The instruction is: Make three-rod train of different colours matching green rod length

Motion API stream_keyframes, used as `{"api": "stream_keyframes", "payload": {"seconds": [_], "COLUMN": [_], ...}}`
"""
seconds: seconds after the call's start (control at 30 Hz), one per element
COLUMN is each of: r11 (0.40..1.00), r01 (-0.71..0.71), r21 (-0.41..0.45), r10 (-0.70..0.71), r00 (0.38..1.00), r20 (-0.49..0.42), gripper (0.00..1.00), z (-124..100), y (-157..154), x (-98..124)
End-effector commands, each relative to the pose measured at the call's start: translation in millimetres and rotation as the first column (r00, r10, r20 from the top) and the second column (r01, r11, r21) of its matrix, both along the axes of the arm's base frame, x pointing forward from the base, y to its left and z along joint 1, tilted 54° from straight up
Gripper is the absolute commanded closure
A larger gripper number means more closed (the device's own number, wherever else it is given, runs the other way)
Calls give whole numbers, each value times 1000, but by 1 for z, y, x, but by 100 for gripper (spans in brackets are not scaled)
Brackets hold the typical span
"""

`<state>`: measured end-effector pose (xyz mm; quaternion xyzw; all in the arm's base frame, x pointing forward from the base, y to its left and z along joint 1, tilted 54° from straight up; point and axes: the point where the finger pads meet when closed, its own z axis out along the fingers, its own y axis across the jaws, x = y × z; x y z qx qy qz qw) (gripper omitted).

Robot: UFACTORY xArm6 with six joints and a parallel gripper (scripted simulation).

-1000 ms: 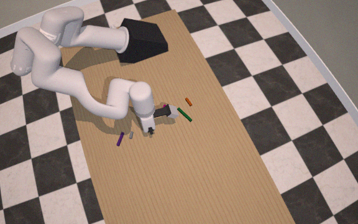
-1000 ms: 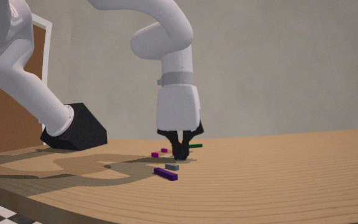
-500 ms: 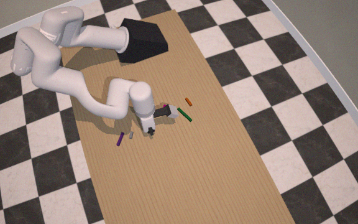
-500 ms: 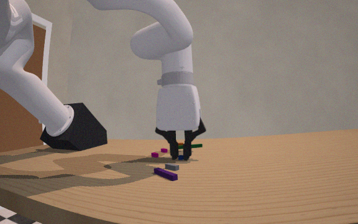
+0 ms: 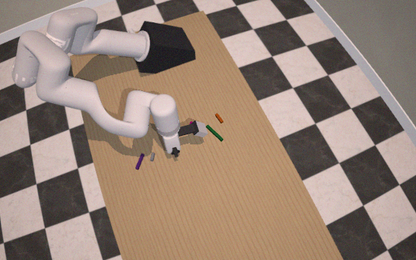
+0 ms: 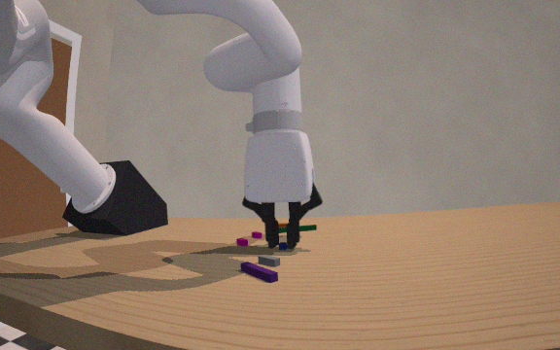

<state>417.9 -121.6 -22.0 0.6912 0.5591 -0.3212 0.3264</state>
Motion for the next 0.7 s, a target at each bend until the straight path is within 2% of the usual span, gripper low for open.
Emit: {"api": "stream_keyframes", "payload": {"seconds": [0.0,0.37,0.67], "r11": [1000,1000,1000], "r01": [-2,-2,-2], "r21": [1,1,1], "r10": [2,2,2], "r00": [1000,1000,1000], "r20": [3,3,3], "gripper": [76,76,76], "z": [5,37,50], "y": [7,51,70], "x": [2,6,8]}}
